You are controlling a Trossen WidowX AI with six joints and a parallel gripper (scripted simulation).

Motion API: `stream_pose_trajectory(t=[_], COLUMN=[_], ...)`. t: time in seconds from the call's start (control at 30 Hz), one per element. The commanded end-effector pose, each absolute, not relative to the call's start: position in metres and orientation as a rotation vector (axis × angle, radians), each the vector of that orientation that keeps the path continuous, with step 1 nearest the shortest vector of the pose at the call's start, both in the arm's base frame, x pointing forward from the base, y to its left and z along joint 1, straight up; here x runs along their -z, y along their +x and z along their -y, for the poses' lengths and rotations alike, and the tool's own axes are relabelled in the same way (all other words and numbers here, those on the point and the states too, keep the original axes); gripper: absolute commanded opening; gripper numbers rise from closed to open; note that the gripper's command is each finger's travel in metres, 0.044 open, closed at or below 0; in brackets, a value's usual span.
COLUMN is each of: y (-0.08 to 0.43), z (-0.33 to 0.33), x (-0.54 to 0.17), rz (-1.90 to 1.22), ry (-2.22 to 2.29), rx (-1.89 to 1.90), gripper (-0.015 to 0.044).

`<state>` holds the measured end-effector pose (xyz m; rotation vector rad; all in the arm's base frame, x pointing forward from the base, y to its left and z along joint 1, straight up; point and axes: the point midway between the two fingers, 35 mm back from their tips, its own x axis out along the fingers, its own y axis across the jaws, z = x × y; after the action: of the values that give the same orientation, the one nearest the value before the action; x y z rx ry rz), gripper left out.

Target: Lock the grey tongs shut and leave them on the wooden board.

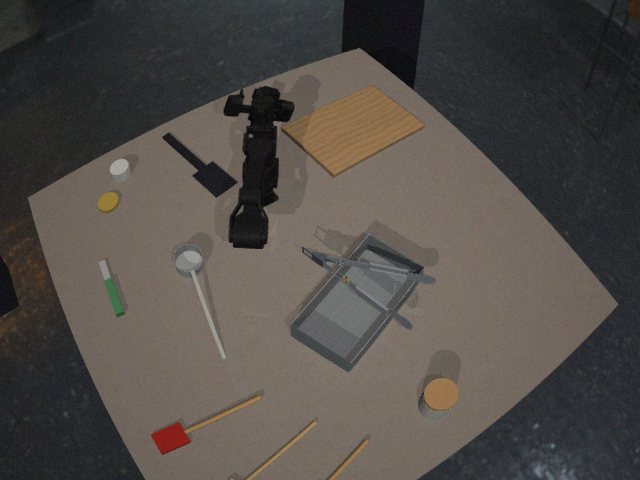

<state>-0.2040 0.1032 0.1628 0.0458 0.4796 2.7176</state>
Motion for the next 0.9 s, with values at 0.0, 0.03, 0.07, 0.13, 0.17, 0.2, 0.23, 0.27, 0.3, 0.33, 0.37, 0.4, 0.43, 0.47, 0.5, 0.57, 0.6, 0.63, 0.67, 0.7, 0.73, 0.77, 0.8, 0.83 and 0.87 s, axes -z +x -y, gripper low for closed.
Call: stream_pose_trajectory(t=[0.0,0.03,0.07,0.13,0.17,0.2,0.23,0.27,0.3,0.33,0.37,0.4,0.43,0.47,0.5,0.57,0.6,0.63,0.67,0.7,0.73,0.77,0.8,0.83,0.87], y=[-0.204,-0.203,-0.202,-0.196,-0.192,-0.187,-0.180,-0.173,-0.166,-0.157,-0.149,-0.139,-0.130,-0.119,-0.108,-0.085,-0.073,-0.060,-0.046,-0.033,-0.019,-0.004,0.010,0.025,0.041], z=[-0.103,-0.105,-0.109,-0.122,-0.131,-0.142,-0.153,-0.163,-0.174,-0.184,-0.194,-0.204,-0.213,-0.222,-0.230,-0.245,-0.252,-0.258,-0.264,-0.269,-0.273,-0.276,-0.279,-0.281,-0.282], x=[-0.163,-0.163,-0.164,-0.167,-0.169,-0.171,-0.173,-0.176,-0.178,-0.180,-0.182,-0.184,-0.185,-0.187,-0.189,-0.191,-0.193,-0.194,-0.195,-0.196,-0.197,-0.198,-0.198,-0.199,-0.200], rz=[-0.480,-0.492,-0.517,-0.602,-0.660,-0.719,-0.785,-0.849,-0.910,-0.969,-1.024,-1.077,-1.124,-1.170,-1.214,-1.291,-1.324,-1.354,-1.381,-1.403,-1.424,-1.442,-1.456,-1.467,-1.465], ry=[0.046,0.044,0.040,0.030,0.027,0.026,0.031,0.039,0.052,0.068,0.088,0.112,0.138,0.167,0.199,0.272,0.312,0.353,0.397,0.441,0.488,0.537,0.587,0.638,0.688], rx=[-2.718,-2.706,-2.682,-2.596,-2.534,-2.461,-2.381,-2.297,-2.211,-2.123,-2.035,-1.944,-1.855,-1.762,-1.668,-1.477,-1.381,-1.283,-1.186,-1.090,-0.992,-0.892,-0.793,-0.693,-0.609], gripper=[0.0426,0.0440,0.0440,0.0440,0.0440,0.0440,0.0440,0.0440,0.0440,0.0440,0.0440,0.0440,0.0440,0.0440,0.0440,0.0440,0.0440,0.0440,0.0440,0.0440,0.0440,0.0440,0.0440,0.0440,0.0440])
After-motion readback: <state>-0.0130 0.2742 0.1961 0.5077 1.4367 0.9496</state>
